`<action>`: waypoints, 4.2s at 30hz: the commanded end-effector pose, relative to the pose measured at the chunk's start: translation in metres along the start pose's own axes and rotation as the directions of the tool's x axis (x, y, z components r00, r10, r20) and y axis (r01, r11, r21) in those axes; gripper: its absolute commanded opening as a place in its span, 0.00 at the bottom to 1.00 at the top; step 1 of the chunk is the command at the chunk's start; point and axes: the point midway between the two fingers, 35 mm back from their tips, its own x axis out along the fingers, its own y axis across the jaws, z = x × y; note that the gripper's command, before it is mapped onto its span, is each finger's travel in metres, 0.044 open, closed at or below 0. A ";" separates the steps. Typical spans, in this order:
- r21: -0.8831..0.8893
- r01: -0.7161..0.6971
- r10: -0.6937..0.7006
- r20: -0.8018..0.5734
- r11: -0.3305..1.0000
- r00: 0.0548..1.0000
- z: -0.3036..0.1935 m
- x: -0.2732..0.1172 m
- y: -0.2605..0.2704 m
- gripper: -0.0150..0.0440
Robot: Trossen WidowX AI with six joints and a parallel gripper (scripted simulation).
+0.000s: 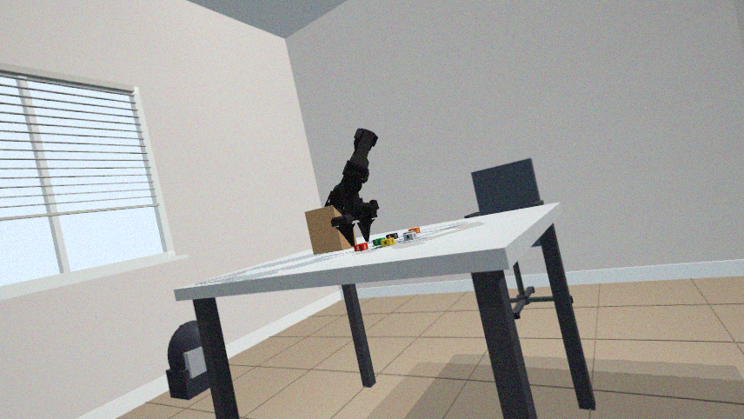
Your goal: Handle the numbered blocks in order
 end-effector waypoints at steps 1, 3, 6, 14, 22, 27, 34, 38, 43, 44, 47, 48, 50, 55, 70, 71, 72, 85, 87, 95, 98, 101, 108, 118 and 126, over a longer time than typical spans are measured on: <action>0.008 -0.010 0.010 -0.006 1.000 1.000 -0.003 0.009 0.002 0.93; 0.008 -0.010 0.011 -0.006 1.000 1.000 -0.003 0.011 0.002 0.93; 0.008 -0.010 0.011 -0.006 1.000 1.000 -0.003 0.012 0.002 0.84; 0.008 -0.010 0.011 -0.006 1.000 1.000 -0.003 0.012 0.002 0.49; 0.008 -0.010 0.011 -0.006 1.000 1.000 -0.003 0.012 0.002 0.46; 0.008 -0.010 0.011 -0.006 1.000 1.000 -0.003 0.012 0.002 0.46; 0.008 -0.010 0.010 -0.006 1.000 1.000 -0.003 0.009 0.002 0.46; 0.008 -0.010 0.010 -0.006 1.000 1.000 -0.003 0.002 0.002 0.46; 0.008 -0.010 0.010 -0.007 1.000 1.000 -0.003 -0.004 0.002 0.46; 0.008 -0.010 0.010 -0.007 1.000 1.000 -0.003 -0.004 0.002 0.46; 0.008 -0.010 0.010 -0.007 1.000 1.000 -0.003 -0.004 0.002 0.46; 0.008 -0.010 0.010 -0.007 1.000 1.000 -0.003 -0.004 0.002 0.46; 0.008 -0.010 0.010 -0.007 1.000 1.000 -0.003 -0.004 0.002 0.46; 0.008 -0.010 0.010 -0.007 1.000 1.000 -0.003 -0.004 0.002 0.46; 0.008 -0.010 0.011 -0.006 1.000 1.000 -0.003 0.012 0.002 0.46; 0.008 -0.010 0.011 -0.006 1.000 1.000 -0.003 0.012 0.002 0.46; 0.008 -0.010 0.011 -0.006 1.000 1.000 -0.003 0.012 0.002 0.46; 0.008 -0.010 0.011 -0.006 1.000 1.000 -0.003 0.012 0.002 0.86; 0.008 -0.010 0.011 -0.006 1.000 1.000 -0.003 0.012 0.002 0.93; 0.009 -0.009 0.009 -0.007 1.000 1.000 -0.003 -0.025 0.001 0.93; 0.009 -0.008 0.008 -0.007 1.000 1.000 -0.003 -0.028 0.001 0.89; 0.010 -0.005 0.005 -0.007 1.000 1.000 0.000 -0.075 -0.001 0.75; 0.010 -0.006 0.006 -0.008 1.000 1.000 -0.002 -0.106 0.000 0.46; 0.010 -0.005 0.005 -0.008 1.000 1.000 0.001 -0.107 0.009 0.46; 0.010 -0.011 0.012 -0.008 1.000 1.000 0.022 -0.106 0.086 0.46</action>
